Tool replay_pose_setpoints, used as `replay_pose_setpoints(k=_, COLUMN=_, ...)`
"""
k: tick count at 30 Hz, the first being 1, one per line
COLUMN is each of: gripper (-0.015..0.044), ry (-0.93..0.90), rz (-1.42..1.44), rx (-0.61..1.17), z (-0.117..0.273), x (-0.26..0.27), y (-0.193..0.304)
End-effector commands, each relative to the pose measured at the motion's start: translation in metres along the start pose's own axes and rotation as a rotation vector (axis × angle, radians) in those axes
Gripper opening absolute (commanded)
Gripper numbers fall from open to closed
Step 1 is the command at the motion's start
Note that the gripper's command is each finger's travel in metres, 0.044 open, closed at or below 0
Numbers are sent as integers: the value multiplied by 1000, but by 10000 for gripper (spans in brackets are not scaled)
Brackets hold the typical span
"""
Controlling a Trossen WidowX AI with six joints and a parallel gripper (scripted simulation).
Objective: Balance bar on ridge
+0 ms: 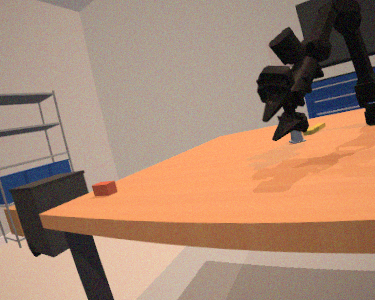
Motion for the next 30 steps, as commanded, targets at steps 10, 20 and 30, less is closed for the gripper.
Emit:
replay_pose_setpoints(k=10, gripper=315, ry=161, rz=284, rx=-72, z=21, x=-30, y=-71)
replay_pose_setpoints(k=20, gripper=315, ry=306, rz=479, rx=-74, z=44, x=-60, y=-118)
replay_pose_setpoints(k=30, gripper=315, ry=445, rz=651, rx=-29, z=73, x=-91, y=-156)
Point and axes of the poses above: the point midway between the two fingers, 35 mm back from their tips, its own z axis back along the fingers, its own x axis across the jaws, y = z × x, the point moved 5 cm from there along z, back along the fingers, and after that the axes turned 11 degrees about -z, right-handed, at the moved point
